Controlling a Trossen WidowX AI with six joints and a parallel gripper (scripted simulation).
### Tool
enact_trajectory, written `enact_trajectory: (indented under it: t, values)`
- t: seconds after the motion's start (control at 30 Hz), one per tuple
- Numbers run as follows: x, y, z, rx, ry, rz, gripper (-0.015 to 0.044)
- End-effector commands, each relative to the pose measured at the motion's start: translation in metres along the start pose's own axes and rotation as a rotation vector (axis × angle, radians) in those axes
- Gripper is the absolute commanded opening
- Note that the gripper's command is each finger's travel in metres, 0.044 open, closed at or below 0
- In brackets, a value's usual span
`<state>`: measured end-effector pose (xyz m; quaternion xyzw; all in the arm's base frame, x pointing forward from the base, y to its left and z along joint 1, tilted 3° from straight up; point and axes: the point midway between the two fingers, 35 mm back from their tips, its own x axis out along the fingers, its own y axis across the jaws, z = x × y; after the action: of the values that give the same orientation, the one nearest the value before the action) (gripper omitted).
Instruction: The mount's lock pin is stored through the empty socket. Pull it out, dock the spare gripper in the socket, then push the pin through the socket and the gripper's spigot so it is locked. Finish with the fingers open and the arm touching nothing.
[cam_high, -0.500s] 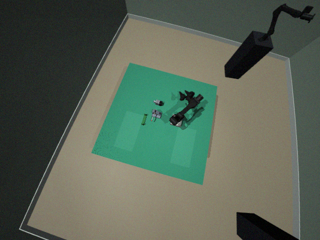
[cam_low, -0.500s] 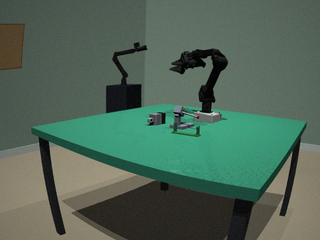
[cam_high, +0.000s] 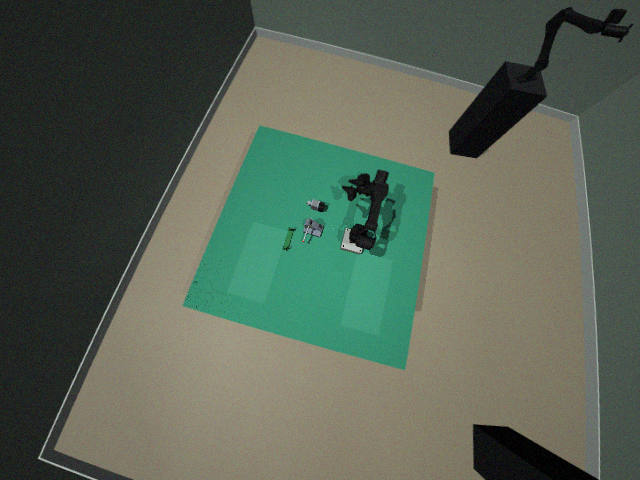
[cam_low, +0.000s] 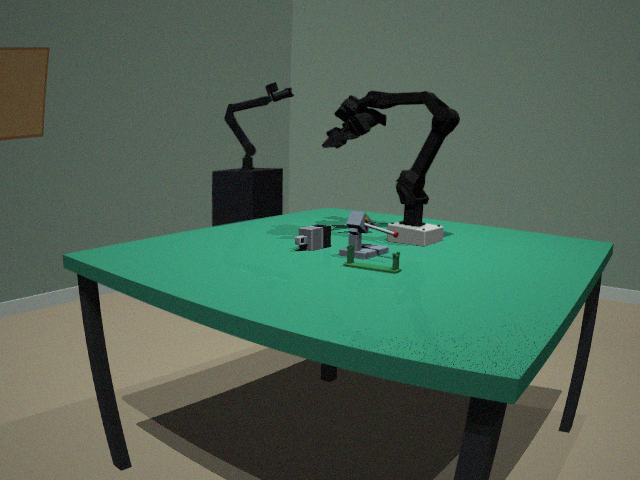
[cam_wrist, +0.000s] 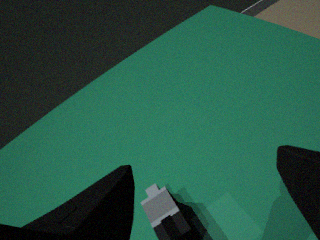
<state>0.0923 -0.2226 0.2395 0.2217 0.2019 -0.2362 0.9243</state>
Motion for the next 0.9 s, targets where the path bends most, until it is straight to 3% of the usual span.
enact_trajectory:
  t: [0.0, 0.47, 0.87]
  values:
    - [0.026, 0.018, -0.003, -0.114, 0.134, 0.088, 0.03]
    - [0.101, 0.121, -0.037, -0.7, 0.591, 0.443, 0.03]
    - [0.12, 0.226, -0.094, -1.372, 0.859, 0.73, 0.03]
